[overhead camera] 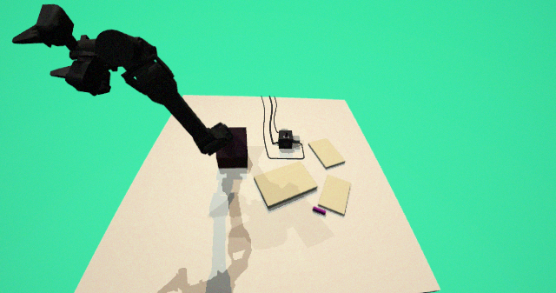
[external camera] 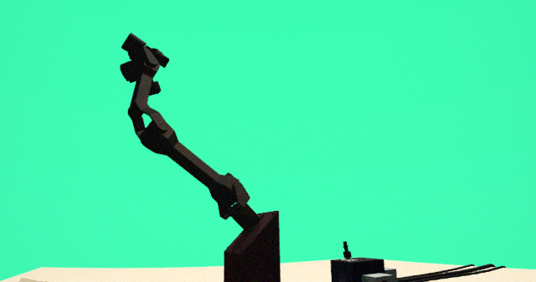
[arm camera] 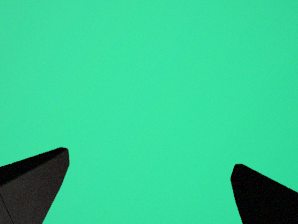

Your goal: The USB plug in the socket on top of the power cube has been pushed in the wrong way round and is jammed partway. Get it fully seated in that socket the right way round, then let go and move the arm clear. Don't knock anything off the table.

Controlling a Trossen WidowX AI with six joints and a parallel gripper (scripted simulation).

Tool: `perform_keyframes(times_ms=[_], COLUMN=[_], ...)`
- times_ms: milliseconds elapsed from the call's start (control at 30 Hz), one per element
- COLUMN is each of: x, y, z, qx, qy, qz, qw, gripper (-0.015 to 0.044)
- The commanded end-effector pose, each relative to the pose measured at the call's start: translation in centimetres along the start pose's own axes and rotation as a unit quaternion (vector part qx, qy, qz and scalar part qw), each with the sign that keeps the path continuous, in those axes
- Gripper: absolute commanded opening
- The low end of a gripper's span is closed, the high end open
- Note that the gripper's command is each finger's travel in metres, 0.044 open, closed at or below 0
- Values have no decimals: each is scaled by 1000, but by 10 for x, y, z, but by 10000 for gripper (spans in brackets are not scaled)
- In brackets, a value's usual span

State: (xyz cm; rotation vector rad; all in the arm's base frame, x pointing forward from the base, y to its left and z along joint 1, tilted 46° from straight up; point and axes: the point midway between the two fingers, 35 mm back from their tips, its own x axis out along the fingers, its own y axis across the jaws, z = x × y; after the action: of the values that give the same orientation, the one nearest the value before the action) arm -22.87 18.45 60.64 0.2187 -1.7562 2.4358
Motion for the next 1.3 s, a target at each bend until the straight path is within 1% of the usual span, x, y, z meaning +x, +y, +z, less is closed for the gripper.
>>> perform_keyframes(times_ms=[0, 167, 200, 233, 267, 400, 500, 700, 900, 1067, 1267], x=[-14, -44, -45, -59, -64, -109, -142, -213, -293, -365, -448], y=[3, 10, 10, 14, 15, 24, 34, 61, 95, 129, 178], z=[-76, -146, -147, -172, -179, -229, -261, -314, -350, -363, -365], qx=[130, 255, 257, 301, 315, 388, 444, 542, 601, 626, 624], qy=[101, 200, 202, 235, 245, 314, 354, 414, 450, 457, 443], qz=[-30, -87, -89, -113, -121, -179, -226, -327, -428, -517, -619], qw=[986, 942, 941, 917, 909, 848, 791, 654, 504, 362, 177], gripper=[440, 440, 440, 440, 440, 440, 440, 440, 440, 440, 440])
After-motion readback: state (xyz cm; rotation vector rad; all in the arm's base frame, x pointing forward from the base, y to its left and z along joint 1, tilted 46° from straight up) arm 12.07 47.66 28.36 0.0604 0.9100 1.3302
